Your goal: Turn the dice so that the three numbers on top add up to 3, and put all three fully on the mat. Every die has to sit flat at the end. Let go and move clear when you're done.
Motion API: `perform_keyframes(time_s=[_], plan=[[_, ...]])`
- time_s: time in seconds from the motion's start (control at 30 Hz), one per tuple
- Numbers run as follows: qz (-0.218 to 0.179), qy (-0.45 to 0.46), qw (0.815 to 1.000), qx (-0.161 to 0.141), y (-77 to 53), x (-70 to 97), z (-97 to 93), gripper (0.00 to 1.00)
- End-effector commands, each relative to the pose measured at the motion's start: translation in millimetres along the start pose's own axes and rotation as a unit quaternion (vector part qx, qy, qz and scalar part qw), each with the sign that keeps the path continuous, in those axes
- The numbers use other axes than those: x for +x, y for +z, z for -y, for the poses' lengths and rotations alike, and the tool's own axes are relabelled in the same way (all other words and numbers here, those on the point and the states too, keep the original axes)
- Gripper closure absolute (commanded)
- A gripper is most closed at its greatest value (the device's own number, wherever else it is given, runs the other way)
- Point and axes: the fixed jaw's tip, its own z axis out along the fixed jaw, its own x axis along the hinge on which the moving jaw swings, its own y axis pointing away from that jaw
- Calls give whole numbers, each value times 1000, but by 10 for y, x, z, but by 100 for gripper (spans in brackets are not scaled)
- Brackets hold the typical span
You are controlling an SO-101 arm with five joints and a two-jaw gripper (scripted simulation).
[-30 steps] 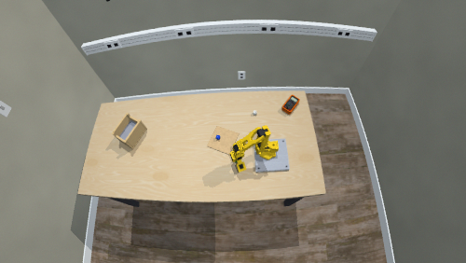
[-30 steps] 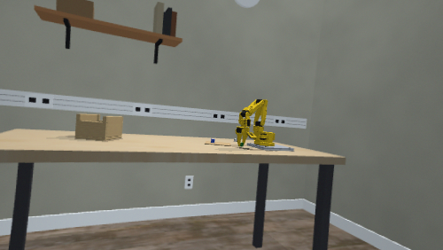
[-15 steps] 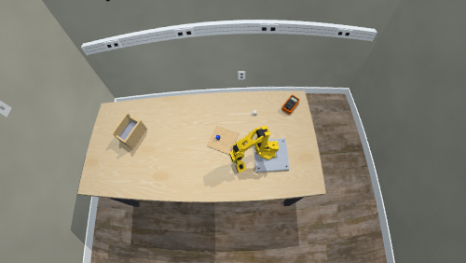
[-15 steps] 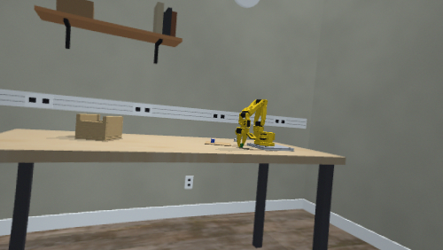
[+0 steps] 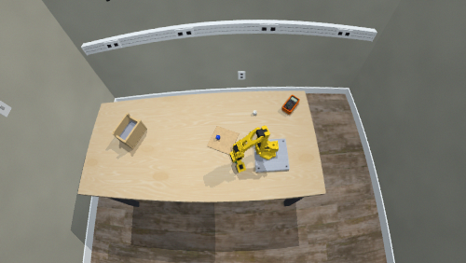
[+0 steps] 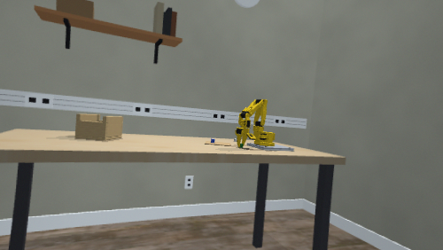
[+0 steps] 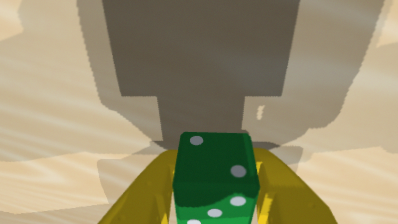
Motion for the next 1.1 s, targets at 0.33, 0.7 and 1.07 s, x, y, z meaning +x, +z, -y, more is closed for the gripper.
perform_keyframes(time_s=[0.33, 0.7, 1.07], plan=[[1, -2, 1000, -12, 42, 9, -50, 100], [1, -2, 1000, -12, 42, 9, -50, 90], [1, -2, 1000, -12, 42, 9, -50, 88]])
